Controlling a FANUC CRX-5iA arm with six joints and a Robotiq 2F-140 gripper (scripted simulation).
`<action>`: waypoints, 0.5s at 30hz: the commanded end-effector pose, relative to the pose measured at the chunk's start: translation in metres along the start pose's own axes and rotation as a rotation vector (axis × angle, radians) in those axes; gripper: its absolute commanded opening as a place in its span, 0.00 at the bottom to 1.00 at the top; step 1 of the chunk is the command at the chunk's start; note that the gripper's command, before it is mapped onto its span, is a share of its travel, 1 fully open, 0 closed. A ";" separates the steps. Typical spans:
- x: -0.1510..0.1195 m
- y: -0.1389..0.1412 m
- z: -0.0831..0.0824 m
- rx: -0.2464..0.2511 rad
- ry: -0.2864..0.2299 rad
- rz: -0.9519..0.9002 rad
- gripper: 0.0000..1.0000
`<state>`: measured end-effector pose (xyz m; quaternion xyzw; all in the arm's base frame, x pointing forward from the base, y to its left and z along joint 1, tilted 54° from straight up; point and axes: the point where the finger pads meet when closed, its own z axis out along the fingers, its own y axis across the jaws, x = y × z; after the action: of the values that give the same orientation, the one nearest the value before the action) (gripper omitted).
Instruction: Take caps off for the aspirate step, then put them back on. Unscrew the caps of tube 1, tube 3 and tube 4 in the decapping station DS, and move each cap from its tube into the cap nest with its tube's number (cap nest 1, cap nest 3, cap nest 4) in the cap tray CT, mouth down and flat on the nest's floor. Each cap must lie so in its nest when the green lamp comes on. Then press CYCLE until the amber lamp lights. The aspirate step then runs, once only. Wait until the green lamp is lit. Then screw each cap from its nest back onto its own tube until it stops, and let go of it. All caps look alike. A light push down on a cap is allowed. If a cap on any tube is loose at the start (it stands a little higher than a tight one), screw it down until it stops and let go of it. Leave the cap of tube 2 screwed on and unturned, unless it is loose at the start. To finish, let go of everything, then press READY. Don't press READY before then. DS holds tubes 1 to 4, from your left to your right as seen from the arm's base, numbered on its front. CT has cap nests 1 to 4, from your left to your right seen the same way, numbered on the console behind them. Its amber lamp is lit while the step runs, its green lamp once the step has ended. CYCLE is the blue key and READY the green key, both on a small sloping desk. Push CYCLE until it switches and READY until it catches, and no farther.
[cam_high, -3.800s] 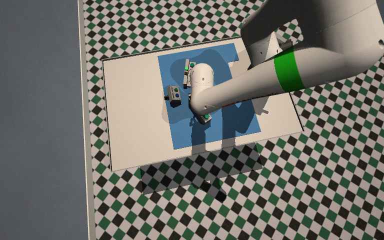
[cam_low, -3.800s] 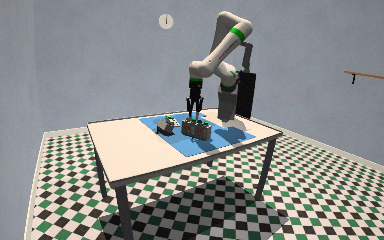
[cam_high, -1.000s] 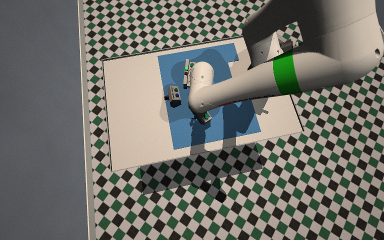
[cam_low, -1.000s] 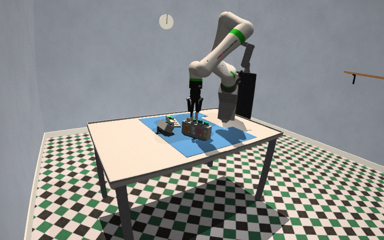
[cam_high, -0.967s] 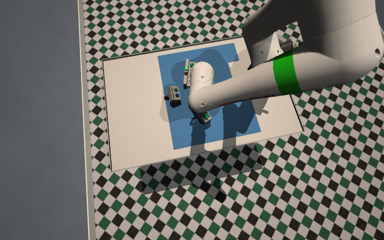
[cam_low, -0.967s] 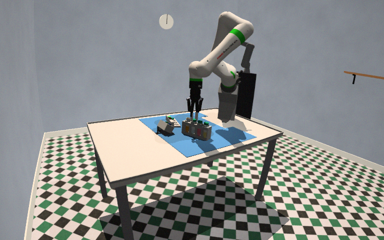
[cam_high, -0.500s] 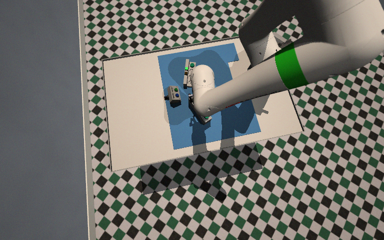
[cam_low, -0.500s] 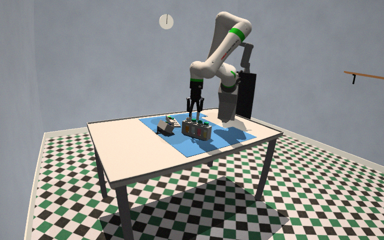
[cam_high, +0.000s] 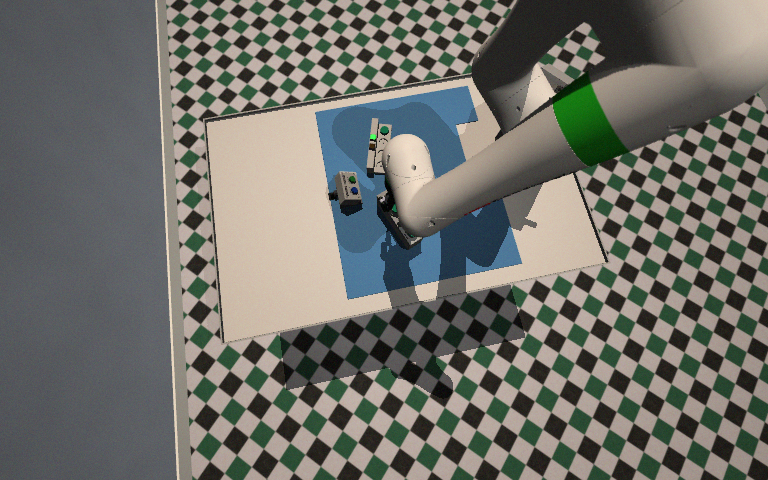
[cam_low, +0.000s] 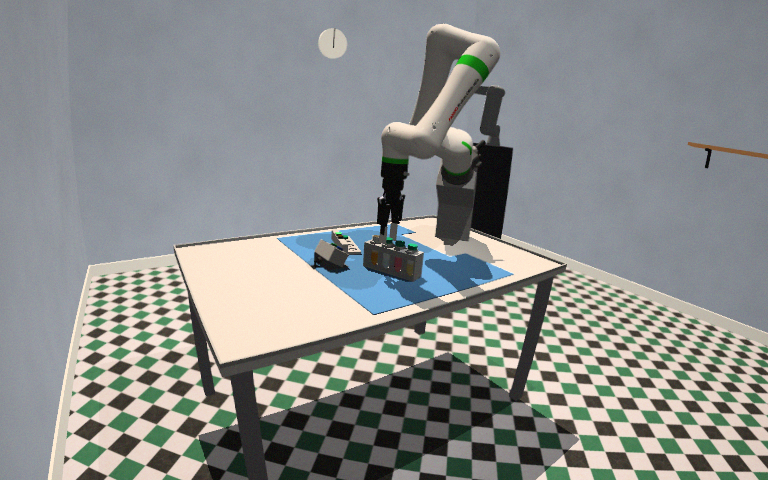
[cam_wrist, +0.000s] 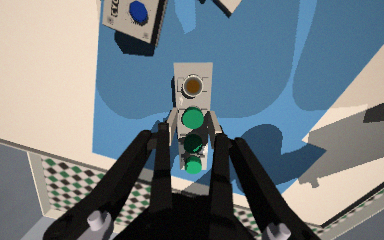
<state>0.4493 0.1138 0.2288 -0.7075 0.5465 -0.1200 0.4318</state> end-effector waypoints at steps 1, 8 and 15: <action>0.001 0.001 0.000 0.009 -0.025 -0.234 0.35; 0.001 0.001 0.000 0.013 -0.024 -0.567 0.35; 0.001 0.001 0.000 0.013 -0.024 -0.570 0.35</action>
<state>0.4489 0.1134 0.2281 -0.8277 0.3370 -0.2421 0.3777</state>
